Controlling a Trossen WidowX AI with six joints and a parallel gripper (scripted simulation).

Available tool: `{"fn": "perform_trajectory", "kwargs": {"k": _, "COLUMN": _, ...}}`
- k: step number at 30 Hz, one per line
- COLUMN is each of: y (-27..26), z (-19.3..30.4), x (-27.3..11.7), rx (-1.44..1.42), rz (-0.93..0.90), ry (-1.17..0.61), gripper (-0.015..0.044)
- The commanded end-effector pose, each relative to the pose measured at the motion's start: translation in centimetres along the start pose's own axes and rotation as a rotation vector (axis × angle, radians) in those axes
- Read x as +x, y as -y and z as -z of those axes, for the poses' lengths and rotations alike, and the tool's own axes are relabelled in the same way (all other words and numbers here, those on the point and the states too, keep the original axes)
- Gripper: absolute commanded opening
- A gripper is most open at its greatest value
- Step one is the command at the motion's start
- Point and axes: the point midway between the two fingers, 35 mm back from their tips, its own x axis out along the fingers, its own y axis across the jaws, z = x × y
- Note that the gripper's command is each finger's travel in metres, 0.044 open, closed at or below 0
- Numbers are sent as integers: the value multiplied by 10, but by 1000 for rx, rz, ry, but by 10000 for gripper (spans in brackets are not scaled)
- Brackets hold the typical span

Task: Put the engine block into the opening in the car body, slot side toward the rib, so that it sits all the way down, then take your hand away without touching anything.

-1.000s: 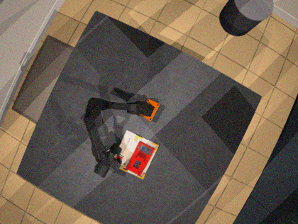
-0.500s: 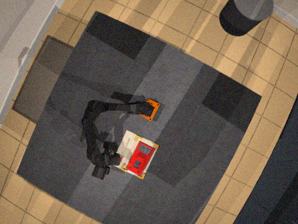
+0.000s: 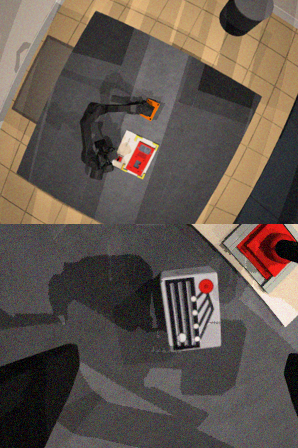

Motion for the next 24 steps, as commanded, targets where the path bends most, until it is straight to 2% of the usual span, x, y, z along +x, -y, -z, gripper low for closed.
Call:
{"fn": "perform_trajectory", "kwargs": {"k": 1, "y": -5, "z": 0, "x": -5, "rx": -110, "rz": -15, "ry": 32, "gripper": 440}}
{"fn": "perform_trajectory", "kwargs": {"k": 13, "y": 10, "z": 3, "x": -4, "rx": -155, "rz": -22, "ry": 44, "gripper": 440}}
{"fn": "perform_trajectory", "kwargs": {"k": 17, "y": 7, "z": 2, "x": 27, "rx": -155, "rz": -23, "ry": 43, "gripper": 440}}
{"fn": "perform_trajectory", "kwargs": {"k": 24, "y": 7, "z": 2, "x": 42, "rx": -155, "rz": -23, "ry": 42, "gripper": 440}}
